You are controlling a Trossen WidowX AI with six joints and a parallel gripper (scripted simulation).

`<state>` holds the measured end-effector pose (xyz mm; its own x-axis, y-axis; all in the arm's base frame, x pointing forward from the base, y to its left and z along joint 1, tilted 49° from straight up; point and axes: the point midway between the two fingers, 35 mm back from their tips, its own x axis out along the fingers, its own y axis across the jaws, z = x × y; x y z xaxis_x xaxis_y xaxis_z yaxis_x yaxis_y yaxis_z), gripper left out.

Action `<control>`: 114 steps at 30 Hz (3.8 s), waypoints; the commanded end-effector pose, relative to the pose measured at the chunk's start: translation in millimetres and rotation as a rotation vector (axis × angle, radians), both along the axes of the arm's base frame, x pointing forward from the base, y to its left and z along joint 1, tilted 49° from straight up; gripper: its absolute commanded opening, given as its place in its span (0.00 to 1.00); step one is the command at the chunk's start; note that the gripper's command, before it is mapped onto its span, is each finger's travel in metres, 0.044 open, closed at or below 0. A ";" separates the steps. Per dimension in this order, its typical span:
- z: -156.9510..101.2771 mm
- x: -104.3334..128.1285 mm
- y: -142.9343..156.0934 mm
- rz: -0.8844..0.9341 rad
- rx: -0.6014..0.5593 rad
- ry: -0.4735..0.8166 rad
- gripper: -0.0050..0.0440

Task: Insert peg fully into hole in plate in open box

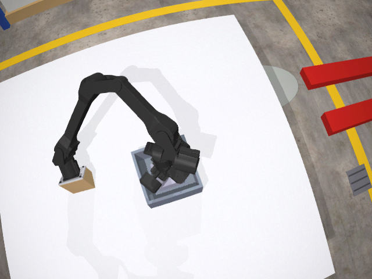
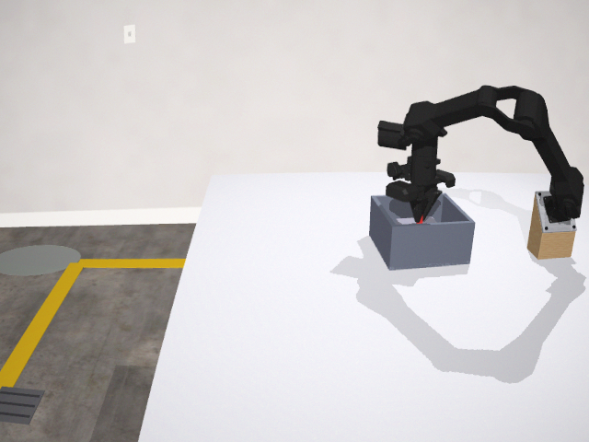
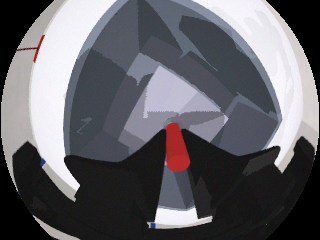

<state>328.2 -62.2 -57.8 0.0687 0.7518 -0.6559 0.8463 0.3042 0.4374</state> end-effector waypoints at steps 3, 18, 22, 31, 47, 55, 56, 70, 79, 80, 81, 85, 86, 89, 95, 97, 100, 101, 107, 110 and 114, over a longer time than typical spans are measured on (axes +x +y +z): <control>-2.9 -0.8 2.8 0.001 0.004 0.007 0.10; -2.2 -0.7 2.2 0.003 0.003 0.005 0.10; -2.2 -0.7 2.2 0.003 0.003 0.005 0.10; -2.2 -0.7 2.2 0.003 0.003 0.005 0.41; -0.1 -0.5 -0.7 0.003 0.002 0.005 0.41; 12.2 -0.1 -16.6 0.002 0.001 0.006 0.41; 14.7 -0.2 -19.6 0.002 0.001 0.006 0.41; 39.1 -3.3 -47.7 0.001 0.003 0.007 0.56; 41.9 -4.0 -51.6 0.001 0.004 0.007 1.00; 41.9 -4.0 -51.6 0.001 0.004 0.007 1.00; 41.9 -4.0 -51.6 0.001 0.004 0.007 1.00; 41.9 -4.0 -51.6 0.001 0.004 0.007 1.00; 41.9 -4.0 -51.6 0.001 0.004 0.007 1.00; 41.9 -4.0 -51.6 0.001 0.004 0.007 1.00; 41.9 -4.0 -51.6 0.001 0.004 0.007 1.00; 41.9 -4.0 -51.6 0.001 0.004 0.007 1.00; 41.9 -4.0 -51.6 0.001 0.004 0.007 1.00; 41.9 -4.0 -51.6 0.001 0.004 0.007 1.00; 41.9 -4.0 -51.6 0.001 0.004 0.007 1.00; 41.9 -4.0 -51.6 0.001 0.004 0.007 1.00; 41.9 -4.0 -51.6 0.001 0.004 0.007 1.00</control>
